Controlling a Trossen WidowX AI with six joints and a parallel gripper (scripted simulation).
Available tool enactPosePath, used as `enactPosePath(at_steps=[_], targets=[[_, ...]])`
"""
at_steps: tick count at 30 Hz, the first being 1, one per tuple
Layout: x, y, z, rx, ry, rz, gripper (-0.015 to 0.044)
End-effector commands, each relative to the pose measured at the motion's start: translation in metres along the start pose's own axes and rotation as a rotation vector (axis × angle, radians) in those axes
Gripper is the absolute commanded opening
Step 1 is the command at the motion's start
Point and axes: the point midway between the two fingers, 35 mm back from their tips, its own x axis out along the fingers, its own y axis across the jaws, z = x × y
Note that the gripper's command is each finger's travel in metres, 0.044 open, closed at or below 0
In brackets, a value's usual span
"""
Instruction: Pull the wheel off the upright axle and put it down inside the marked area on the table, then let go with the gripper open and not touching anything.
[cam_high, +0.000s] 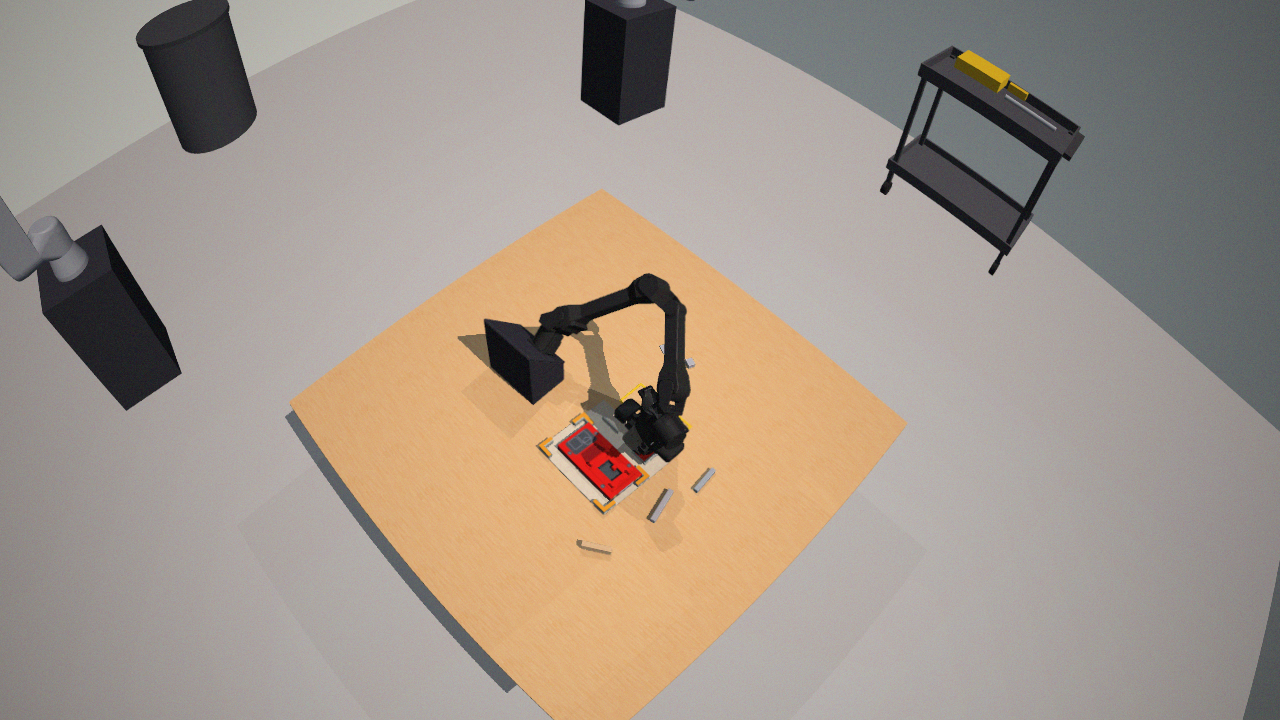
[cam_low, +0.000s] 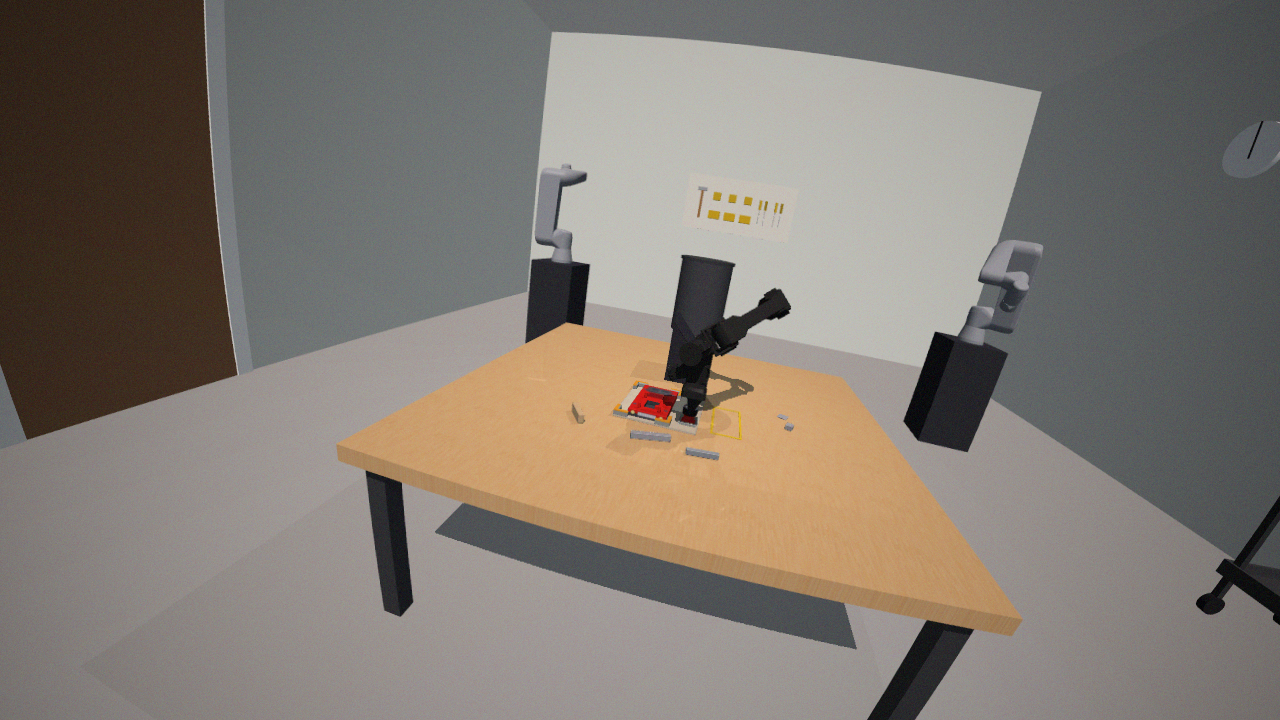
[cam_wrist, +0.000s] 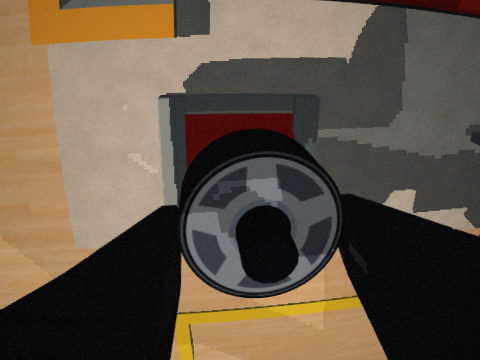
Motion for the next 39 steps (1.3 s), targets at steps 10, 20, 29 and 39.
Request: enactPosePath(at_steps=[10, 20, 29, 39], targets=[[-0.003, 0.0, 0.0, 0.0, 0.0, 0.0, 0.0], [-0.006, 0.0, 0.0, 0.0, 0.0, 0.001, 0.0], [-0.009, 0.0, 0.0, 0.0, 0.0, 0.002, 0.0], [-0.012, 0.0, 0.0, 0.001, 0.0, 0.003, 0.0]])
